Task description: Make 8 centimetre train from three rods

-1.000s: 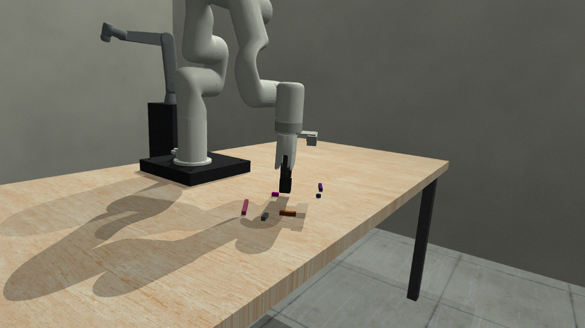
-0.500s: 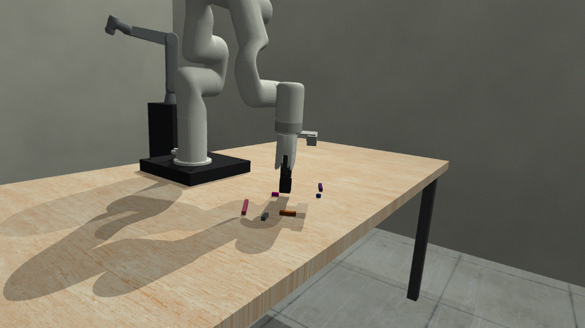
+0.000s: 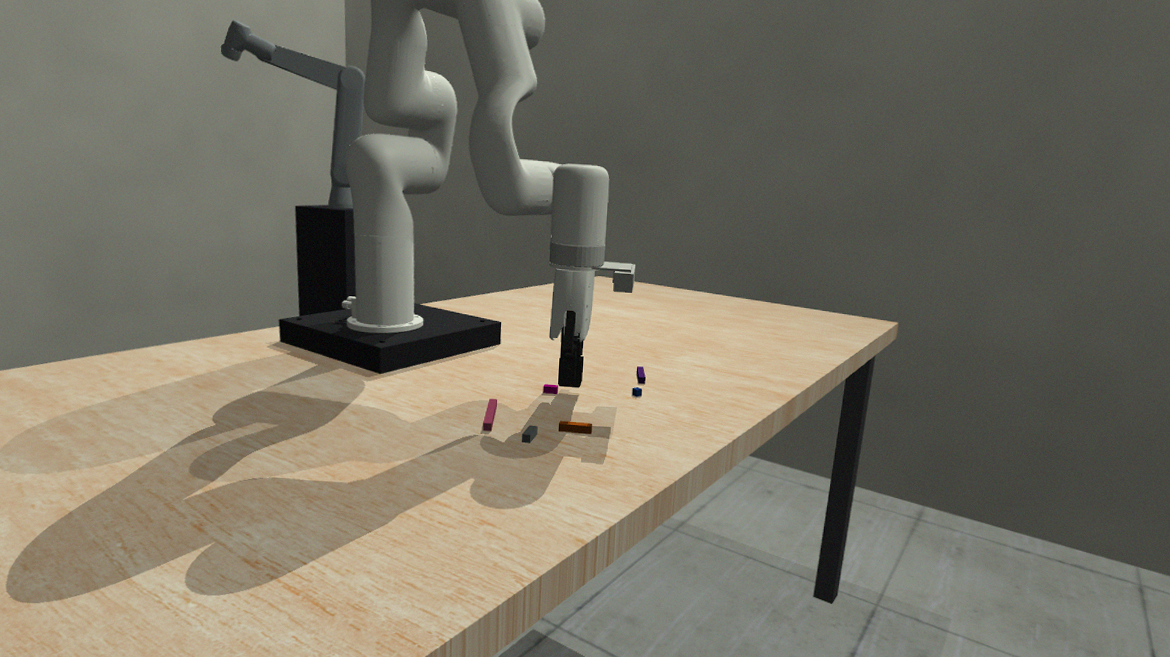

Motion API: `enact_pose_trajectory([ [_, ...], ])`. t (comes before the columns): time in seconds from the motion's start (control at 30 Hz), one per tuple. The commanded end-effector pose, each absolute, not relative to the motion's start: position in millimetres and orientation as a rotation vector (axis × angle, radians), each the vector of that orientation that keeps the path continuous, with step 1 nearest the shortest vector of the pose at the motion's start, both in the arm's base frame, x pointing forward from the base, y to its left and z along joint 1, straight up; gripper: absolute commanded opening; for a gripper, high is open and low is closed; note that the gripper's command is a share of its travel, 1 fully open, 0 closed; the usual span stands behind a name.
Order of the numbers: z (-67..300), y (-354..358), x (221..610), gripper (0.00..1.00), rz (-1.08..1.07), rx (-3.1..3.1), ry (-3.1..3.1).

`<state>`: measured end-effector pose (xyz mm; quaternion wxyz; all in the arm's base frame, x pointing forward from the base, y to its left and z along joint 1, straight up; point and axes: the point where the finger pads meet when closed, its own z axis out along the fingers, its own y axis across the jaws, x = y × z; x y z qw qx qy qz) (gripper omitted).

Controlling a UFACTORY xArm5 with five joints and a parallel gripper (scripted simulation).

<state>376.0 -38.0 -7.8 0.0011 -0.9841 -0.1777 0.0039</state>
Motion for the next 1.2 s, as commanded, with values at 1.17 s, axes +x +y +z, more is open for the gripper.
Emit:
enact_pose_trajectory([
  [1.17, -19.0, -38.1, 377.1, 0.04, 0.007, -3.09, -0.558],
])
